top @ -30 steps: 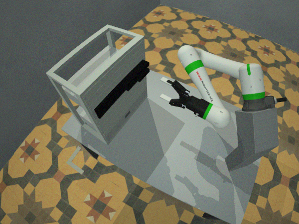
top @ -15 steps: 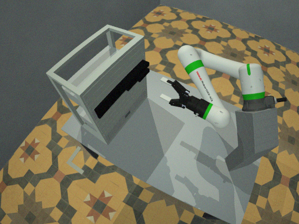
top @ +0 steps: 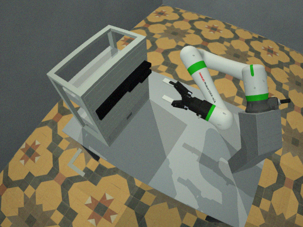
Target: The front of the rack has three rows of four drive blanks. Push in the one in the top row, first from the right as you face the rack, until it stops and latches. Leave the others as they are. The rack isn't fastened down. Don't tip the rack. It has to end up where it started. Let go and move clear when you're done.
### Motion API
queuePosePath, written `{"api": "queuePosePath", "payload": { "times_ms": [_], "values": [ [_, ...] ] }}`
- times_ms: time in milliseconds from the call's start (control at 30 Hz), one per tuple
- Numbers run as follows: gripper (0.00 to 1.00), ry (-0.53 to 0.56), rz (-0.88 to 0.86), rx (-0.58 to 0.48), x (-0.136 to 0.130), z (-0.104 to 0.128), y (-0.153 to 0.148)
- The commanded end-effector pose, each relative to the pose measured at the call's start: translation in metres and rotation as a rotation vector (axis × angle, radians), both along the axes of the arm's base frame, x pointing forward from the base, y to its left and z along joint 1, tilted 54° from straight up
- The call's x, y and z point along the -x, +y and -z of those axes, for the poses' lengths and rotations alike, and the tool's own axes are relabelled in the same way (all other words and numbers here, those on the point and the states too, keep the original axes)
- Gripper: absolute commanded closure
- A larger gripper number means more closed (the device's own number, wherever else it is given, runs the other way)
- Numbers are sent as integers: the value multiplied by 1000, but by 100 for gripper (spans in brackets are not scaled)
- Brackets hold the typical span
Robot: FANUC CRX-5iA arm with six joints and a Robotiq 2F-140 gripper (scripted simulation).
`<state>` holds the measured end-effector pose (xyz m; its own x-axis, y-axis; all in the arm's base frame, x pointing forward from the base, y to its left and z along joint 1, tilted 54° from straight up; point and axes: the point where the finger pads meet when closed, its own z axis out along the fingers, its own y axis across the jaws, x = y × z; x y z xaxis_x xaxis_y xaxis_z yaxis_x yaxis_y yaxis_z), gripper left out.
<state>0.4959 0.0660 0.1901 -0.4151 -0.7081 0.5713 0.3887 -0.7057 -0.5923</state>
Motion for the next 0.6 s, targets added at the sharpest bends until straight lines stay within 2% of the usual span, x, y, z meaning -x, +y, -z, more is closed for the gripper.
{"api": "queuePosePath", "payload": {
  "times_ms": [0,167,367,567],
  "values": [
    [0,0,-1,0,0,0,0],
    [0,0,-1,0,0,2,0],
    [0,0,-1,0,-4,29,-1],
    [0,0,-1,0,-4,29,-1]
  ]
}}
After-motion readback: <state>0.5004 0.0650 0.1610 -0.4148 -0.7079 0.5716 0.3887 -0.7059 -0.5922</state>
